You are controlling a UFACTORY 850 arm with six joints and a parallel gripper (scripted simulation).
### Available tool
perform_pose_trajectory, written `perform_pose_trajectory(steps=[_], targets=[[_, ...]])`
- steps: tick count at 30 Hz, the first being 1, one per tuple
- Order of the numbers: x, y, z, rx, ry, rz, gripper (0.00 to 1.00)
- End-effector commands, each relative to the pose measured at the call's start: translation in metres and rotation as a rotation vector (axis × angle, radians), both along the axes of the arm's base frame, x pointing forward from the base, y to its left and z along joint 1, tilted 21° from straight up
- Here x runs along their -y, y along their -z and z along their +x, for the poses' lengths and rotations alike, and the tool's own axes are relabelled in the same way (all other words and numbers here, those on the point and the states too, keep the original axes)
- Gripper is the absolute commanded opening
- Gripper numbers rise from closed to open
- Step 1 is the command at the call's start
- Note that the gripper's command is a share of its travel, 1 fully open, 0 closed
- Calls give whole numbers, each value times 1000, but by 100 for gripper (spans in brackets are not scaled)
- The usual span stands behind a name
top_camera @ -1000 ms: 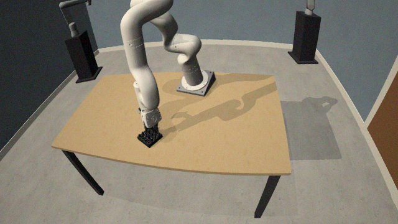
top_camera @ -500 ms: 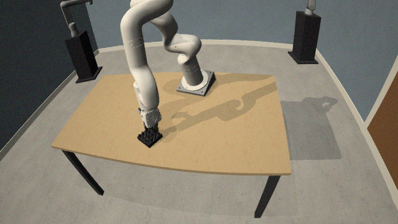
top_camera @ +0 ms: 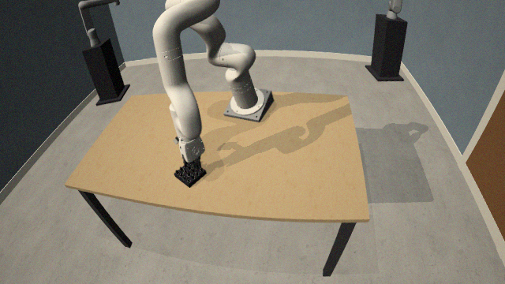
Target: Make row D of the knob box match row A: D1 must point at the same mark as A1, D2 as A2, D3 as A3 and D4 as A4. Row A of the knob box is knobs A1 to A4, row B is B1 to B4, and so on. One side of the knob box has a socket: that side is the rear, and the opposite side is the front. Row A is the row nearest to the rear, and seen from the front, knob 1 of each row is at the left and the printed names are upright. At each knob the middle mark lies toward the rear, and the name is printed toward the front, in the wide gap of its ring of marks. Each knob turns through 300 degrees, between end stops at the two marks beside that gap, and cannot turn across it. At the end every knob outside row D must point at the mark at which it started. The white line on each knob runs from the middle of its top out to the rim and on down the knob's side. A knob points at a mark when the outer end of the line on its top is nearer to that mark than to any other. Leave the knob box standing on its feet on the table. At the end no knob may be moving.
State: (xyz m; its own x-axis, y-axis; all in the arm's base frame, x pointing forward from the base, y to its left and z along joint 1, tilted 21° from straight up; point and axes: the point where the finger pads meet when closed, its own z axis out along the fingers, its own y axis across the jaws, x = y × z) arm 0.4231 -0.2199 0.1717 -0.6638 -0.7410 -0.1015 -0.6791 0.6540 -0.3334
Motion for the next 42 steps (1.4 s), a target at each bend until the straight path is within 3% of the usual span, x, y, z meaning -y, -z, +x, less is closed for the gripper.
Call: perform_pose_trajectory(steps=[1, 20, 42], targets=[[0, -1, 0, 1, -21, -6, 8], [0, -1, 0, -25, -181, -60, 8], [0, -1, 0, -93, -600, -201, 8]])
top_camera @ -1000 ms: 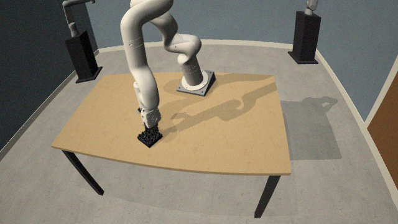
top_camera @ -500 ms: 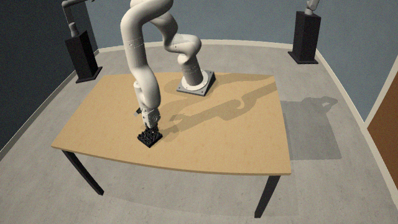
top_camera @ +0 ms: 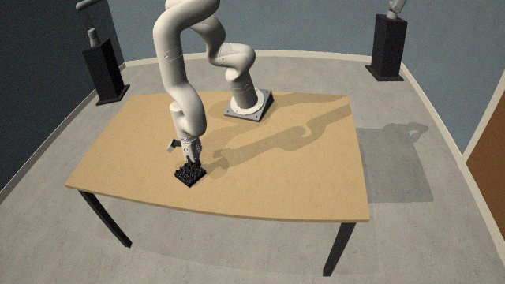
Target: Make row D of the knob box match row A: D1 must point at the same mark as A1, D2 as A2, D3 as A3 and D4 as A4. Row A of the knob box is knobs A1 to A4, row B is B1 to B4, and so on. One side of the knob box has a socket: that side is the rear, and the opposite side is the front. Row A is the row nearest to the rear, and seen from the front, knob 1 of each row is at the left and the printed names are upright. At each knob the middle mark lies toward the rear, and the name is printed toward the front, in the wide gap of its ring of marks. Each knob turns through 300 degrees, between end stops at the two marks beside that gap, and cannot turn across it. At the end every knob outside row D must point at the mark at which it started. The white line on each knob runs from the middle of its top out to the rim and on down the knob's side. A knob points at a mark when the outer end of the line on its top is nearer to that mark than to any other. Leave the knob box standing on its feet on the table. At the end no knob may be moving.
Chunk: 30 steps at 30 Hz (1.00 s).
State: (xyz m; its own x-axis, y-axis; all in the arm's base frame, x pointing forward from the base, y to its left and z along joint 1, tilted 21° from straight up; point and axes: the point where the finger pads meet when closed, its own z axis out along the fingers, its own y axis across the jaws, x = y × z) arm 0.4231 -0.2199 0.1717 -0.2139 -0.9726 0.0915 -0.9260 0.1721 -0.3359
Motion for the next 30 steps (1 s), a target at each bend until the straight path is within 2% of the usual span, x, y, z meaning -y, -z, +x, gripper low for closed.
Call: perform_pose_trajectory(steps=[1, 10, 12, 26, 30], targets=[[0, -1, 0, -12, -113, -32, 8], [0, -1, 0, -49, -340, -109, 8], [0, -1, 0, -49, -340, -109, 8], [0, -1, 0, -103, -668, -219, 8], [0, -1, 0, -110, -708, -232, 8]])
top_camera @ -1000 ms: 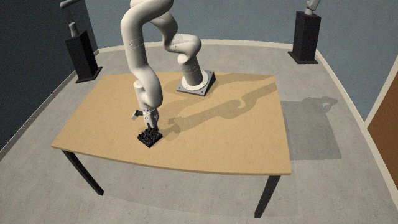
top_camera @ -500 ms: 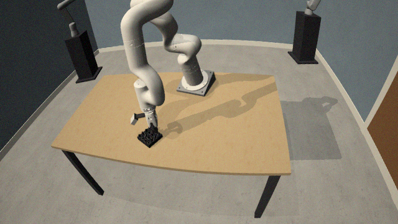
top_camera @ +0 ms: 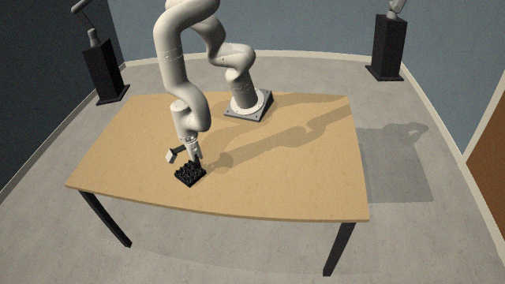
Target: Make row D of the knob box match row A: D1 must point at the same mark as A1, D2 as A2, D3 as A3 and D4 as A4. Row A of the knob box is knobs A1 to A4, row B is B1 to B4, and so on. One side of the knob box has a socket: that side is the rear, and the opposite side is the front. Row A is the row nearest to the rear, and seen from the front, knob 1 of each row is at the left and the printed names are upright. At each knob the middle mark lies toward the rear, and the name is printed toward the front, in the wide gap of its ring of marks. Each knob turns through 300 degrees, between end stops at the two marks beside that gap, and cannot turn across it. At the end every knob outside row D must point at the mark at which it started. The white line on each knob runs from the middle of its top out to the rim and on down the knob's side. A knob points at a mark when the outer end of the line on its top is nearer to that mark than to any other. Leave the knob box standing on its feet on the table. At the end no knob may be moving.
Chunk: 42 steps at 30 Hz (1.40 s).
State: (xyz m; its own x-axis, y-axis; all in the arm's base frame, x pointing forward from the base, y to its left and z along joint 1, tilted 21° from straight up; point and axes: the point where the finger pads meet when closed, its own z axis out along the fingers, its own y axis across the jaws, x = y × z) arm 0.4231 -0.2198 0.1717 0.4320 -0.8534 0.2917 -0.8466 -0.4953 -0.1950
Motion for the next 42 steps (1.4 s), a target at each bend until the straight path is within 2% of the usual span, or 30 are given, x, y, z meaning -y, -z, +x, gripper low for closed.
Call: perform_pose_trajectory(steps=[1, 14, 28, 42], targets=[[0, -1, 0, -6, -73, -13, 8], [0, -1, 0, -39, -272, -79, 8], [0, -1, 0, -53, -358, -108, 8], [0, -1, 0, -56, -372, -113, 8]])
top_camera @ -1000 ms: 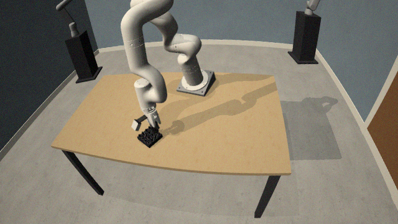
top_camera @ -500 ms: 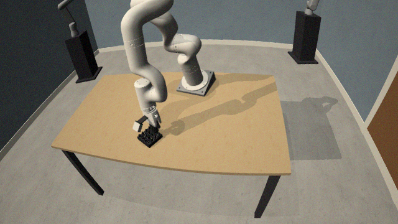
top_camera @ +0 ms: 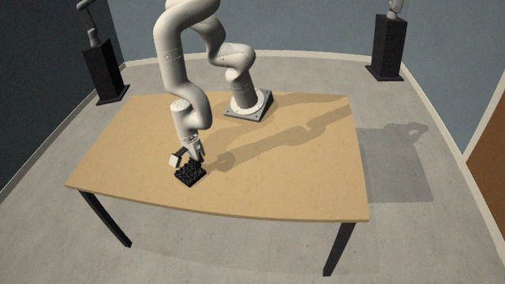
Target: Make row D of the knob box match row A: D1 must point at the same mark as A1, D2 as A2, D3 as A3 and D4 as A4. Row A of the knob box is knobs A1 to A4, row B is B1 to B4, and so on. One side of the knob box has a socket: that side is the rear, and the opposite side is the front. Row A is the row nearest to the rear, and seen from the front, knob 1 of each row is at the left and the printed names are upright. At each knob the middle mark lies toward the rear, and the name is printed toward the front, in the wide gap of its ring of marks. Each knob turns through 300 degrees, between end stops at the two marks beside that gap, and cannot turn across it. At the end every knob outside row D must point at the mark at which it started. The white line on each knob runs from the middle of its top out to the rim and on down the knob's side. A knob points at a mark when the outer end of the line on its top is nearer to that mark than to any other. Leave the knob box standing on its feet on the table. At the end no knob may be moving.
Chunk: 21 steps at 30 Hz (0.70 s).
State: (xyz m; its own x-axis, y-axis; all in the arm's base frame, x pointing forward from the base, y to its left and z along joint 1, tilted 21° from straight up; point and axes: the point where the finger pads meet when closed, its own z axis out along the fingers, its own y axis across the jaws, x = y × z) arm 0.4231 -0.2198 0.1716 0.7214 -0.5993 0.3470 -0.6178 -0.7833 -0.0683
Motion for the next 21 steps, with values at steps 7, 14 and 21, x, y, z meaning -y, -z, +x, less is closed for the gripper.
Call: perform_pose_trajectory(steps=[7, 14, 21], targets=[[0, -1, 0, 4, -6, 12, 8], [0, -1, 0, 4, -6, 12, 19], [0, -1, 0, 4, -6, 12, 19]])
